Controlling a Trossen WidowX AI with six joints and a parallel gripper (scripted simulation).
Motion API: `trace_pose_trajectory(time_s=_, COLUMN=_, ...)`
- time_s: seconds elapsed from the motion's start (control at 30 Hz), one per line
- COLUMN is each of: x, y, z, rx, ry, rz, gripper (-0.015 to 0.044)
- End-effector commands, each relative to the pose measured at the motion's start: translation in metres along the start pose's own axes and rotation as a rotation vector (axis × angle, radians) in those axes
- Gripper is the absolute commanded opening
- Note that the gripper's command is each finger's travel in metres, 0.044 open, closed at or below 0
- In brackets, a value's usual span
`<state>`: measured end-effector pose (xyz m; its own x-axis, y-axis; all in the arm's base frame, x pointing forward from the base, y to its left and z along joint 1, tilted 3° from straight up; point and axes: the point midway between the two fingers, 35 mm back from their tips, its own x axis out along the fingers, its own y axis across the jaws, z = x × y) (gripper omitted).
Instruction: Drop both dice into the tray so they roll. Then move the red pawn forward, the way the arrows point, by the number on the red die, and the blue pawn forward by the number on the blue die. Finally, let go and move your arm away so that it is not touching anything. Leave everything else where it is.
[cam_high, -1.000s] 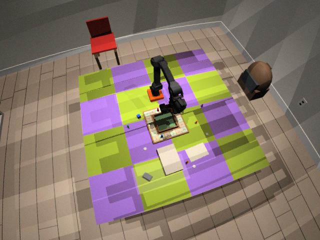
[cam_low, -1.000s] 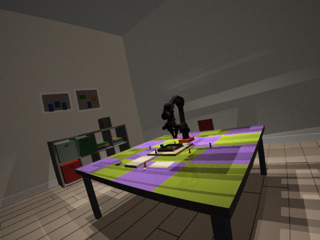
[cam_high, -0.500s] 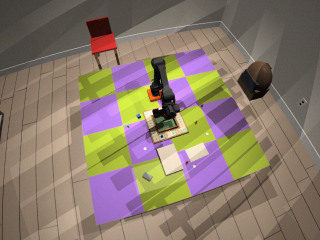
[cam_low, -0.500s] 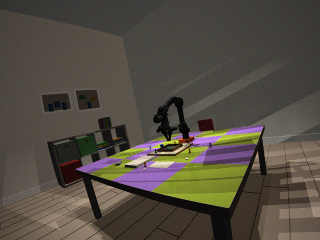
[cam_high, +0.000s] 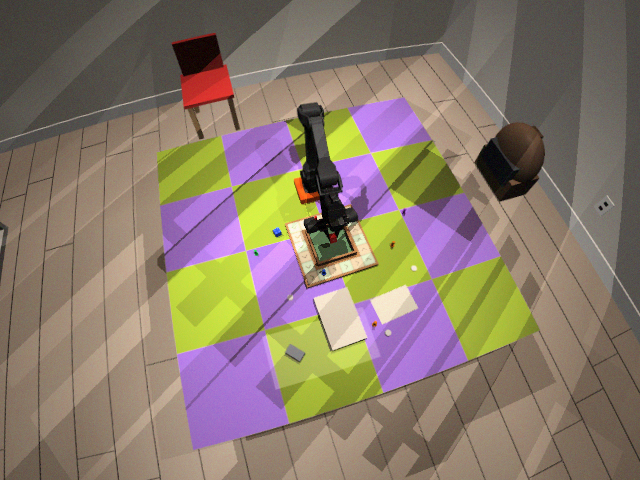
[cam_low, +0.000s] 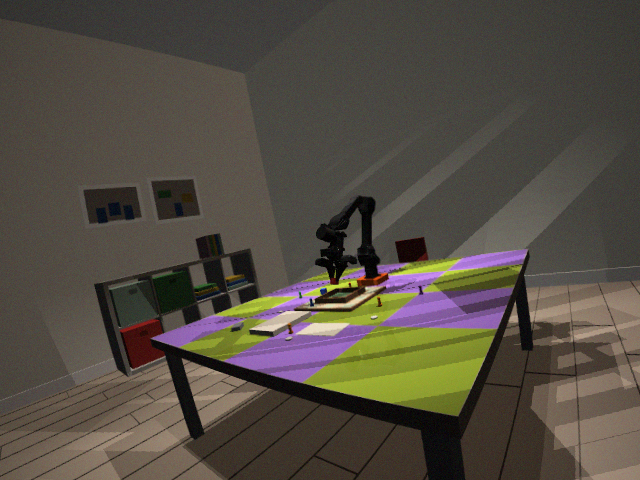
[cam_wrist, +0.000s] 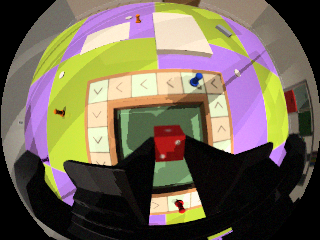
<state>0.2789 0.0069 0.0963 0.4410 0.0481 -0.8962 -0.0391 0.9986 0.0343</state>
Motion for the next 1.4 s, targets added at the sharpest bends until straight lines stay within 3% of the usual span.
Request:
trace_pose_trajectory(time_s=0.0, x=0.000, y=0.000, z=-0.001, rx=0.006, ry=-0.136, rz=0.006, gripper=0.0000)
trace_pose_trajectory(time_s=0.3, x=0.001, y=0.000, z=-0.001, rx=0.005, ry=-0.418, rz=0.009, gripper=0.0000)
trace_pose_trajectory(time_s=0.43, x=0.000, y=0.000, z=-0.001, rx=0.005, ry=-0.423, rz=0.009, gripper=0.0000)
trace_pose_trajectory(time_s=0.67, x=-0.042, y=0.000, z=-0.013, rx=0.005, ry=-0.421, rz=0.009, gripper=0.0000)
trace_pose_trajectory(time_s=1.37, x=-0.042, y=0.000, z=-0.015, rx=0.005, ry=-0.421, rz=0.009, gripper=0.0000)
